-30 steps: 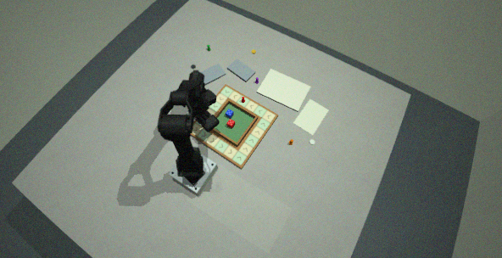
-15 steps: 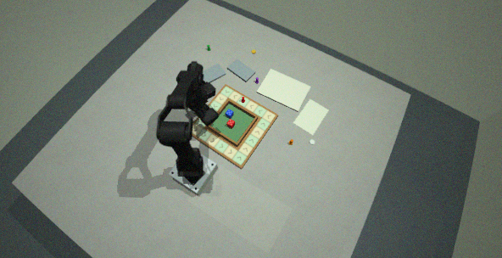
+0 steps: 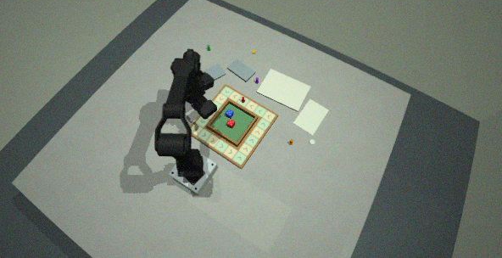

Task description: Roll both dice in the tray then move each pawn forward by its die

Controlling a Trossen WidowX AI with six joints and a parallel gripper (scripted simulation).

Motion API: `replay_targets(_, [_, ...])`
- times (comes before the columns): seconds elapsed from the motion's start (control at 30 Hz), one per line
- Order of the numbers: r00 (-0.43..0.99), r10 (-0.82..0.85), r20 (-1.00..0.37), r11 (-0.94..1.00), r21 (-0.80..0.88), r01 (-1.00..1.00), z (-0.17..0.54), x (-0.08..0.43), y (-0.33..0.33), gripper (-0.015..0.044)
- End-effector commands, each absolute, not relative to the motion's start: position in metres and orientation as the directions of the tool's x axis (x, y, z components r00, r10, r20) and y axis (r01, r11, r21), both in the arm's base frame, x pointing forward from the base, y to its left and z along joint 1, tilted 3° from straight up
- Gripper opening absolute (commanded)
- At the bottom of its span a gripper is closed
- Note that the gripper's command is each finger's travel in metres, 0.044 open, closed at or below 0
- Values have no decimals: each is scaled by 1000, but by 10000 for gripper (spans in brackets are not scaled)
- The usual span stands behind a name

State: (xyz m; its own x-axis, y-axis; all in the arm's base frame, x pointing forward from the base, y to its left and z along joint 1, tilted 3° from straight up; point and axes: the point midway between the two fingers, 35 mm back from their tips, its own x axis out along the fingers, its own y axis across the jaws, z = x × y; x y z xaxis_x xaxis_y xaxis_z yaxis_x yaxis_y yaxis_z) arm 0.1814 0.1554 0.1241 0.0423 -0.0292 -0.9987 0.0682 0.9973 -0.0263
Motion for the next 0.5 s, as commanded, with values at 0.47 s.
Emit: replay_targets(0.47, [42, -34, -999, 997, -31, 74, 111, 196, 96, 0])
